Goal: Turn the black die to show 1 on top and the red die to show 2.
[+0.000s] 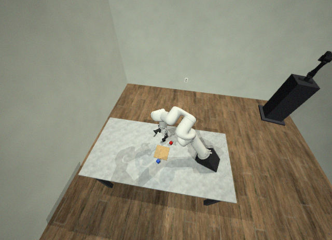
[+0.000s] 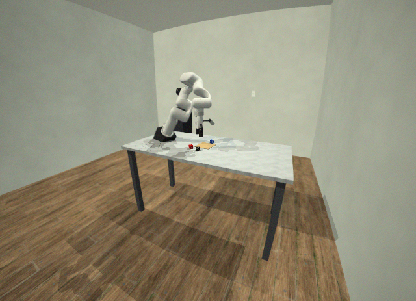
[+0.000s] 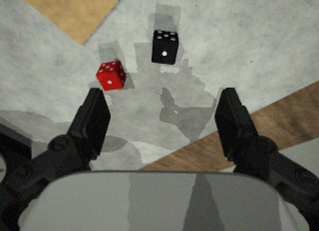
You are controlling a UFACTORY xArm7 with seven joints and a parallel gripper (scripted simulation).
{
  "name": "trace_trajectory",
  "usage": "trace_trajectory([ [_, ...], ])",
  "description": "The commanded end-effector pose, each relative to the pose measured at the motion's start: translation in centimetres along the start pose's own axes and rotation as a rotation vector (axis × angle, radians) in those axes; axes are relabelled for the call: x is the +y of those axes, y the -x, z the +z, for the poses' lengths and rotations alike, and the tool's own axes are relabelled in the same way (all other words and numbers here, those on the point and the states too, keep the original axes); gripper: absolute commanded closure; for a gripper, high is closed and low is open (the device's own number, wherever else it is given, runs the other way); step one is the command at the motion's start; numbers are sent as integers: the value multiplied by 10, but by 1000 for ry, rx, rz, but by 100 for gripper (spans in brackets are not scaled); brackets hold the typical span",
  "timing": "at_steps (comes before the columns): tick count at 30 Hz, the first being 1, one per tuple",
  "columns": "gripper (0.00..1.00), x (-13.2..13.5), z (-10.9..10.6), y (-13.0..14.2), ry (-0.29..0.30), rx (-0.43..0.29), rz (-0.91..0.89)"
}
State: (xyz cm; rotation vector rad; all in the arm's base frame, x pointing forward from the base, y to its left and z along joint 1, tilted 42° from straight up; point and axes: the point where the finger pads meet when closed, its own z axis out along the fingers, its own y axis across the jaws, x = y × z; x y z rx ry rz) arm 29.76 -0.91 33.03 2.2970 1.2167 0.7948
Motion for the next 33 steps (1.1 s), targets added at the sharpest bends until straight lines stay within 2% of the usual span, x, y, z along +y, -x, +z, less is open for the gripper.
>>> trace_trajectory([
  [1,0,-2,-1,1,-6,-3,-105],
  [3,0,-5,-2,3,-13,-5,-203],
  [6,0,-5,-2,3,-14,-5,-204],
  [8,0,-8,-2,5,-22,-8,-330],
  [20,0,-15,-3,12,-44,-10,-681],
  [23,0,-15,-3,12,-45,-10,-700],
  [24,0,-16,-3,14,-50,-10,-794],
  [33,0,-18,-2,18,-60,-7,-1039],
])
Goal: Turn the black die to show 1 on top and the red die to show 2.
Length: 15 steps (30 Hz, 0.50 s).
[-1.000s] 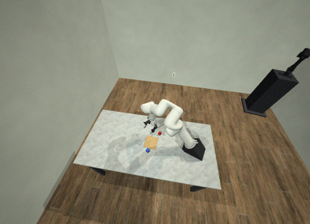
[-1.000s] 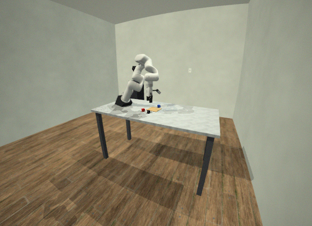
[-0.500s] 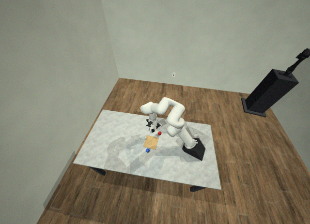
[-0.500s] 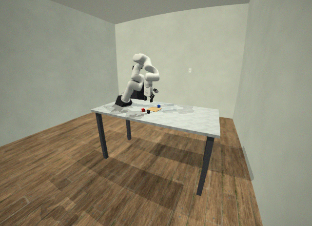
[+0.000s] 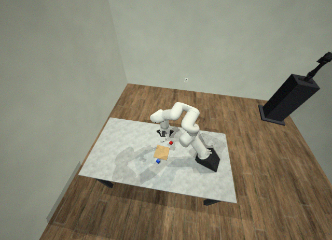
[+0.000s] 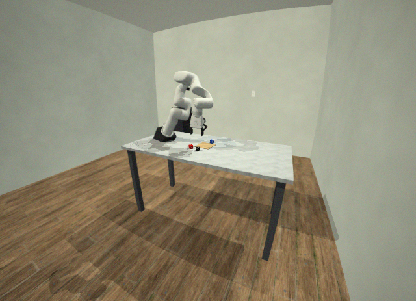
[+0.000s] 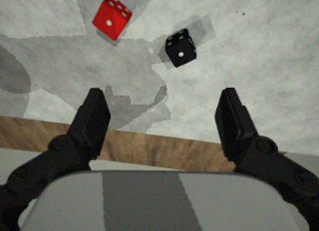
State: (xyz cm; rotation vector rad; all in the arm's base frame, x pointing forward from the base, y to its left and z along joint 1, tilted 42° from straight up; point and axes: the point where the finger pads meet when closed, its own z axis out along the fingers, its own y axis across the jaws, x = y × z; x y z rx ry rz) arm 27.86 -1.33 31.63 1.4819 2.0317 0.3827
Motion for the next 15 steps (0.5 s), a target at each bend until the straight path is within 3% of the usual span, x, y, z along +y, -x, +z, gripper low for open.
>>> trace_trajectory([
  [1,0,-2,0,1,3,6,-173],
  [6,0,-3,1,1,1,5,-247],
  [7,0,-5,1,2,-1,5,-354],
  [15,0,-6,4,4,-3,3,-583],
])
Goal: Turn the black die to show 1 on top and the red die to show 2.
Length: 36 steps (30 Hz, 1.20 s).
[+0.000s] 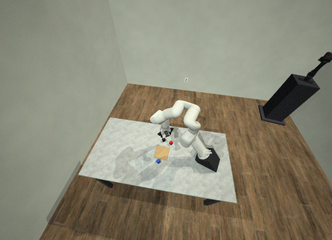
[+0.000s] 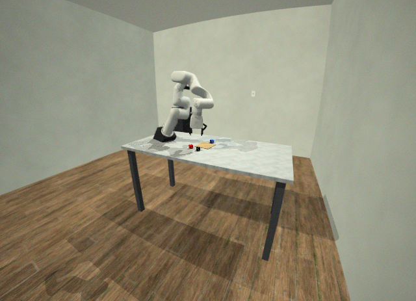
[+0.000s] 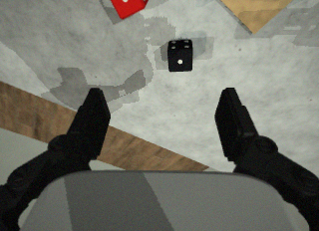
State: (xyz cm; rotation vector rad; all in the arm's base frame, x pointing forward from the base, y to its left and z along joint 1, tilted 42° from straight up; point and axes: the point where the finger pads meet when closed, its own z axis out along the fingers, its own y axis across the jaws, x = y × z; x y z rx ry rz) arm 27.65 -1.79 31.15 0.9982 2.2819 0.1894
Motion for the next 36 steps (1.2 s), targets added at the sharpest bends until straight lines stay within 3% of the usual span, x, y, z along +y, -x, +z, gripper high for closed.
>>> trace_trajectory([
  [1,0,-1,1,1,8,1,-174],
  [8,0,-2,3,2,7,-1,-316],
  [9,0,-3,4,3,7,-3,-419],
  [22,0,-2,9,7,8,-16,-801],
  [25,0,-2,10,7,8,-16,-807],
  [26,0,-1,11,9,9,-22,-919],
  [36,0,4,17,13,12,-39,-1205],
])
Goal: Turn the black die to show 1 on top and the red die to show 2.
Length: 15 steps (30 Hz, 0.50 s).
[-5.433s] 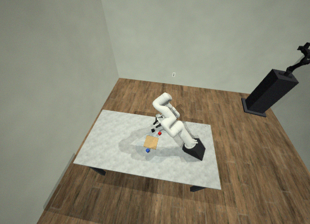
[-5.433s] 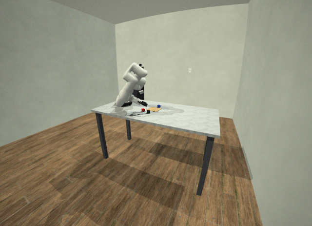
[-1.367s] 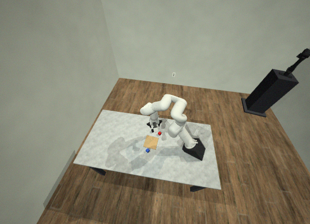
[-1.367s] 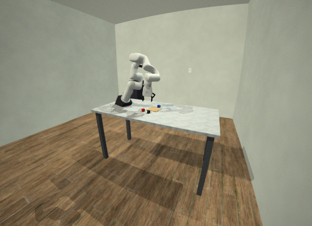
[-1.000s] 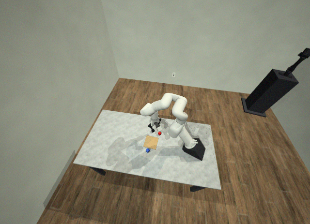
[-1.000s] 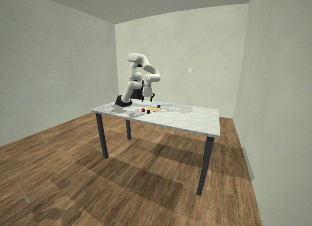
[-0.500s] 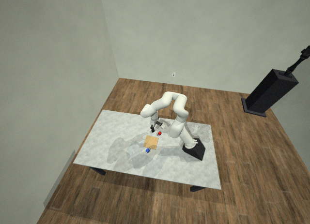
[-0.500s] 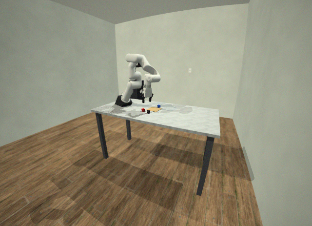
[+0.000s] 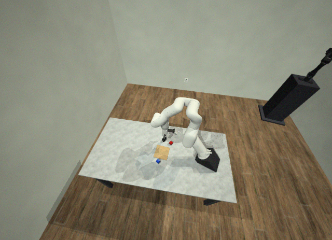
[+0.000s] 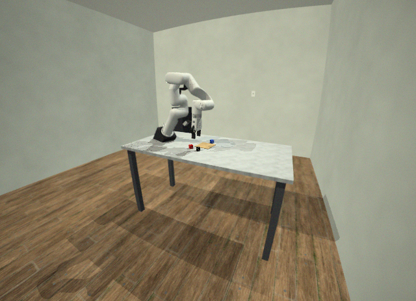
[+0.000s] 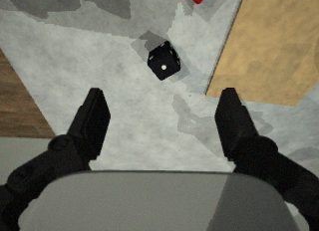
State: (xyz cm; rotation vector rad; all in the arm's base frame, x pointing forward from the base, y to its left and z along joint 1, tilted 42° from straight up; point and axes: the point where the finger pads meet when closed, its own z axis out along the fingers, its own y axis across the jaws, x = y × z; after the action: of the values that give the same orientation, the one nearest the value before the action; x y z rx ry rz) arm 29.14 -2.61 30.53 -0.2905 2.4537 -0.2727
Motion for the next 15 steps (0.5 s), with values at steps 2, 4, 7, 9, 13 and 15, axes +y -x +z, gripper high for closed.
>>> trace_trajectory([
  [2,0,-1,3,5,8,-17,-204],
  [4,0,-1,4,6,7,-19,-241],
  [7,0,-1,5,8,6,-25,-318],
  [9,0,-1,7,9,4,-30,-385],
  [13,0,-1,9,12,1,-39,-493],
  [15,0,-1,10,15,-1,-45,-566],
])
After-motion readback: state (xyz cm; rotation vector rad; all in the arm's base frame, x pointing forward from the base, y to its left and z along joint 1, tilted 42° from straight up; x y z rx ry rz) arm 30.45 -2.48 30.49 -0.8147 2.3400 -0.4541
